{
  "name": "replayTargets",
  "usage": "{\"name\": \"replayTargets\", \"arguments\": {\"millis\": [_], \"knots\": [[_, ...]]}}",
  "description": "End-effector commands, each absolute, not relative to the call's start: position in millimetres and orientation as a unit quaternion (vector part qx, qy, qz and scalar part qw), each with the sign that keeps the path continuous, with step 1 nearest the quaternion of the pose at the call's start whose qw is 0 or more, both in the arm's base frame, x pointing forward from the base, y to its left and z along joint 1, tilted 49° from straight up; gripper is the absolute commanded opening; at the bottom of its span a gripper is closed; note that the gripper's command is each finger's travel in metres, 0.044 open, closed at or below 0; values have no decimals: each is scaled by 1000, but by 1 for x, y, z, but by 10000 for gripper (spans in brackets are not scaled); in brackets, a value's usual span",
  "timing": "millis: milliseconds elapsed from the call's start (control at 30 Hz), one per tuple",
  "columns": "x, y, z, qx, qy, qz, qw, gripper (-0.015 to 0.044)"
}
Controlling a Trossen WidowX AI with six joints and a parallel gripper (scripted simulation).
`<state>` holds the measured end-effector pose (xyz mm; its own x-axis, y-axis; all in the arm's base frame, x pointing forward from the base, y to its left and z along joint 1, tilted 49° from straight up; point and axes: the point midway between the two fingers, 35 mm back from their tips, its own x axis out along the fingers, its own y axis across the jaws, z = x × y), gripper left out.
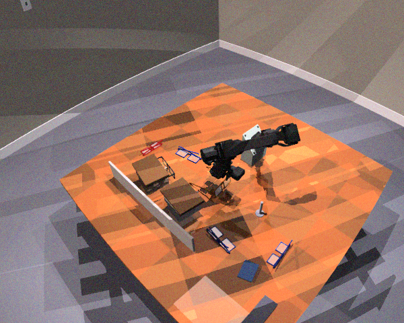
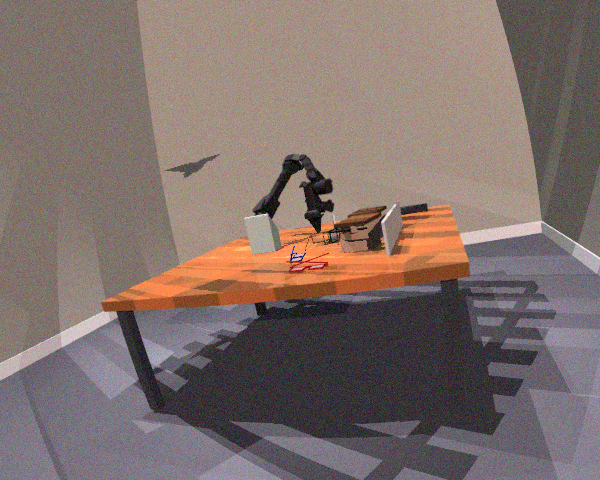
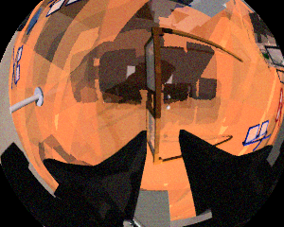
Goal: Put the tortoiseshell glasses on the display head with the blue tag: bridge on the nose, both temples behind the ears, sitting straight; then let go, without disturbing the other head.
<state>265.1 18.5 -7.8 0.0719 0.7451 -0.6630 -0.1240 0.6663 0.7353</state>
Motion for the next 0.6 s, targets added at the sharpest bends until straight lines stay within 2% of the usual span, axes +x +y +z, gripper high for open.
{"name": "replayTargets", "arguments": {"millis": [0, 567], "knots": [[264, 26, -13, 262, 604, 318, 682, 140], [265, 39, -24, 259, 603, 319, 684, 133]]}}
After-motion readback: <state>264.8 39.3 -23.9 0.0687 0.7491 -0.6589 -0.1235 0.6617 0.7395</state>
